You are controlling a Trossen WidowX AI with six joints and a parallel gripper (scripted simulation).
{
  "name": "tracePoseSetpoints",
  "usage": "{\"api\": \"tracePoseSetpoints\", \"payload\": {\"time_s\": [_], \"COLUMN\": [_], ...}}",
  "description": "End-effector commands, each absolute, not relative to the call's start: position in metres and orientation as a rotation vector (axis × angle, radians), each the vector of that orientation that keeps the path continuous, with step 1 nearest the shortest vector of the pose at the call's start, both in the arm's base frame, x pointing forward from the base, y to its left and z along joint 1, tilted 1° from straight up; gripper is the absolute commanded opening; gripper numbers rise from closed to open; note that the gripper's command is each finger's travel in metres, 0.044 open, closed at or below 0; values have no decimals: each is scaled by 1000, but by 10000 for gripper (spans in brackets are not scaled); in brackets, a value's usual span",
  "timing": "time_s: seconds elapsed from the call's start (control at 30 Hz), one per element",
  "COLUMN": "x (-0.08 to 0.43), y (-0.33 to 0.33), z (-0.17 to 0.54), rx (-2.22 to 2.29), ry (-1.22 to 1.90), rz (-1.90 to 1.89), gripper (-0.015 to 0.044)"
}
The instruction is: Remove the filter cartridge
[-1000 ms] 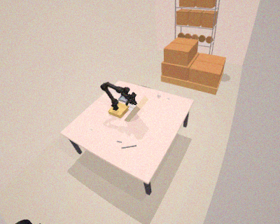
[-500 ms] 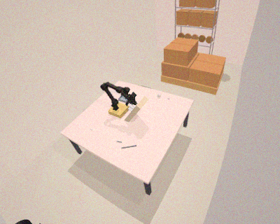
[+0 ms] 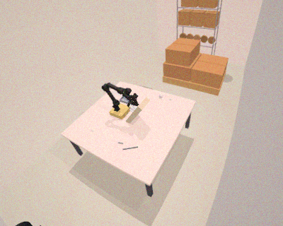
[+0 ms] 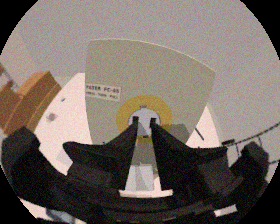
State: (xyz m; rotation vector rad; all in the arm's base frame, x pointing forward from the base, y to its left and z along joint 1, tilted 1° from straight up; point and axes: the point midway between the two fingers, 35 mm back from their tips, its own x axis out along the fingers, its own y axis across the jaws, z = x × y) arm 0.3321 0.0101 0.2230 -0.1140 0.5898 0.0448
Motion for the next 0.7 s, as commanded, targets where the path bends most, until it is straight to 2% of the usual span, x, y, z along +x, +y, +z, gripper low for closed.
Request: {"api": "tracePoseSetpoints", "payload": {"time_s": [0.0, 0.67], "x": [333, 336], "y": [11, 11], "z": [223, 220], "rx": [-115, -115], "ry": [588, 588], "rz": [49, 49], "gripper": [91, 91]}}
